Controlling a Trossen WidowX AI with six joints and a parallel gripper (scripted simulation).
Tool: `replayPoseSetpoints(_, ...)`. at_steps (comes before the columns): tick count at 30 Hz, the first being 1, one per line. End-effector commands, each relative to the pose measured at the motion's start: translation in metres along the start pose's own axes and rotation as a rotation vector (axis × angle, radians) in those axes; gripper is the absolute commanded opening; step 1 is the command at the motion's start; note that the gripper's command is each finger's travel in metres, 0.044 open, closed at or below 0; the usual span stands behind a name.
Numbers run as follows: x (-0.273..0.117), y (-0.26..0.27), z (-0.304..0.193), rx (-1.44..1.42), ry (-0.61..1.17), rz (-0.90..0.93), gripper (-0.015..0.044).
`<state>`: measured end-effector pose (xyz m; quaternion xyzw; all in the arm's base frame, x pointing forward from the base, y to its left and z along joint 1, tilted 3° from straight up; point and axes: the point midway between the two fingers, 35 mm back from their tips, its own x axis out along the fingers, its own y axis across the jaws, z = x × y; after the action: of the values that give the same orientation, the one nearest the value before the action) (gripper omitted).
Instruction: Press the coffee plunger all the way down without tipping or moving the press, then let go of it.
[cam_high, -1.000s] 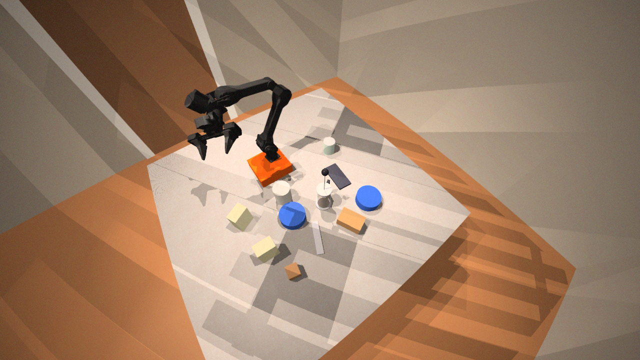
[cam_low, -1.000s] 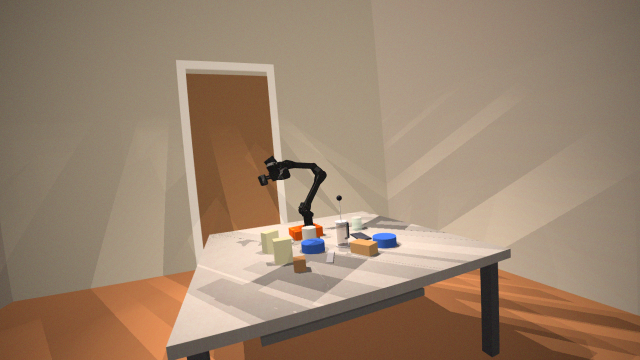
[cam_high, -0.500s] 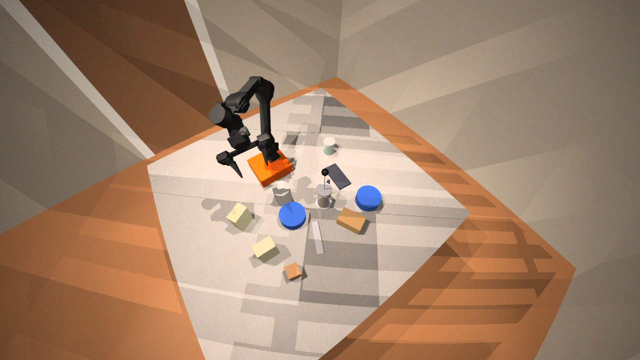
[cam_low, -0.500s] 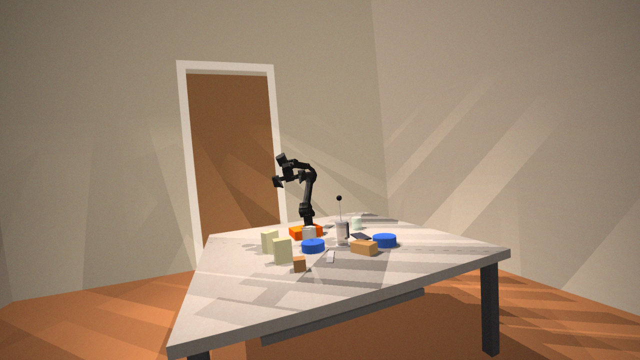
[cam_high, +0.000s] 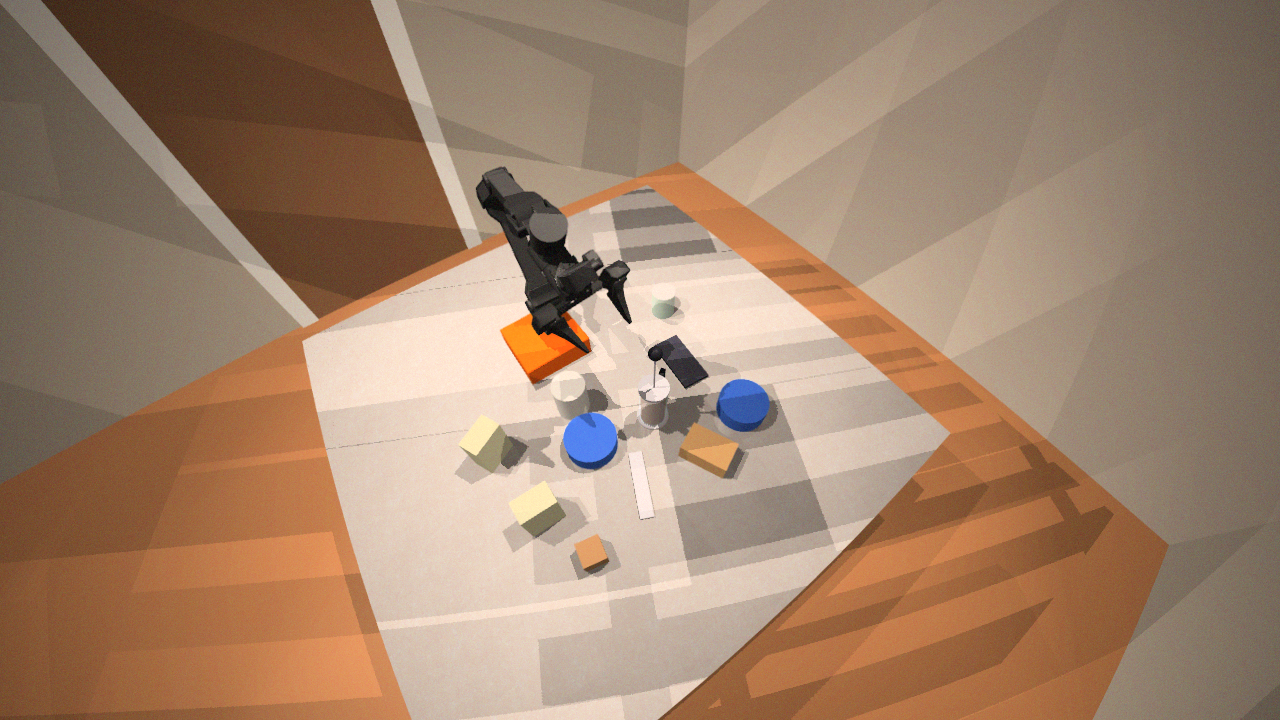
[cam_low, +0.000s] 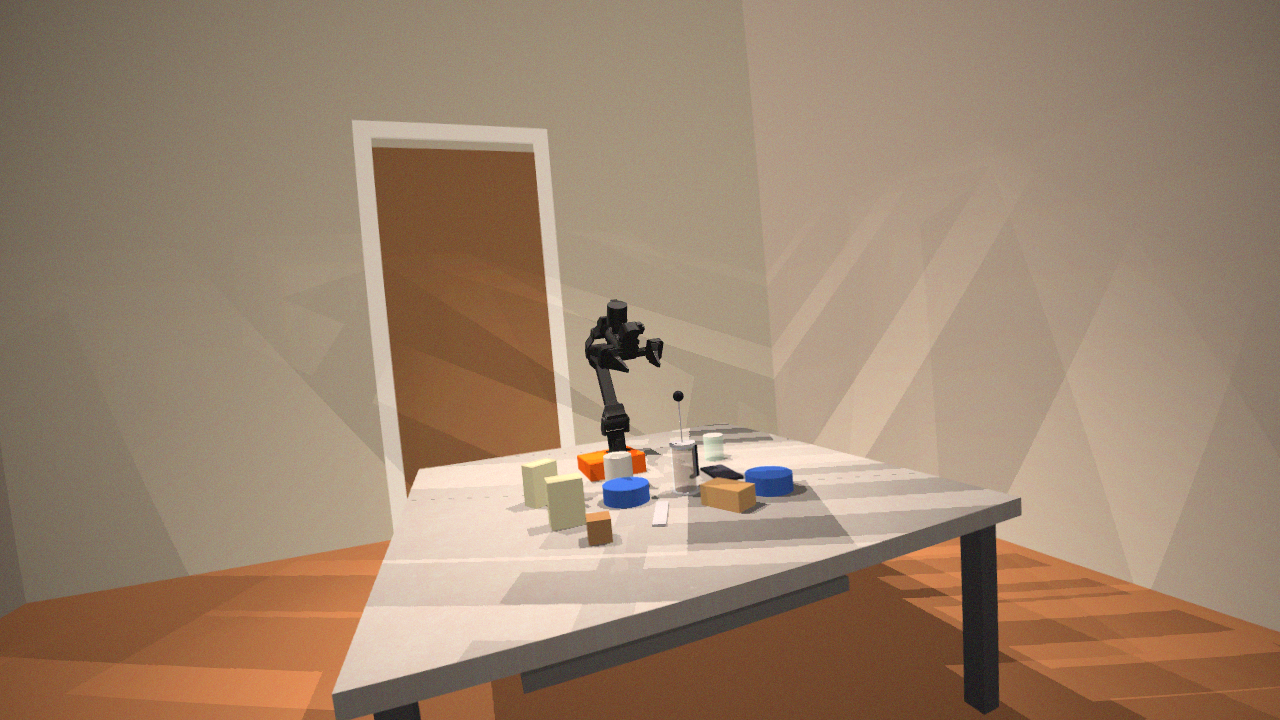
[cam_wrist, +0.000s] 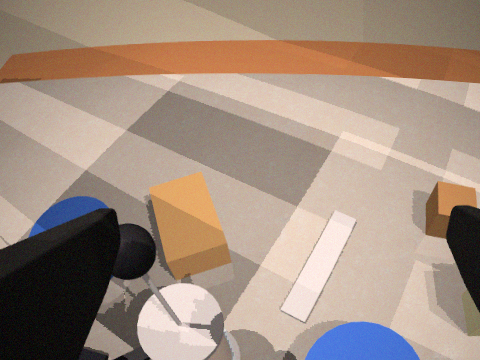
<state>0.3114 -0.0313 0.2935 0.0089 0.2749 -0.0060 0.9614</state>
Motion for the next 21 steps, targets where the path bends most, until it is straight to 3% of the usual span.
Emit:
replayPoseSetpoints(1,0.005,0.043,0.001,-0.055,0.0,0.045,0.044)
replayPoseSetpoints(5,0.005,0.069,0.001,-0.089,-0.003,0.075,0.044)
replayPoseSetpoints(15,0.036,0.066,-0.05,-0.09,-0.003,0.076,0.044)
replayPoseSetpoints(21,0.038,0.067,-0.049,-0.09,-0.003,0.077,0.044)
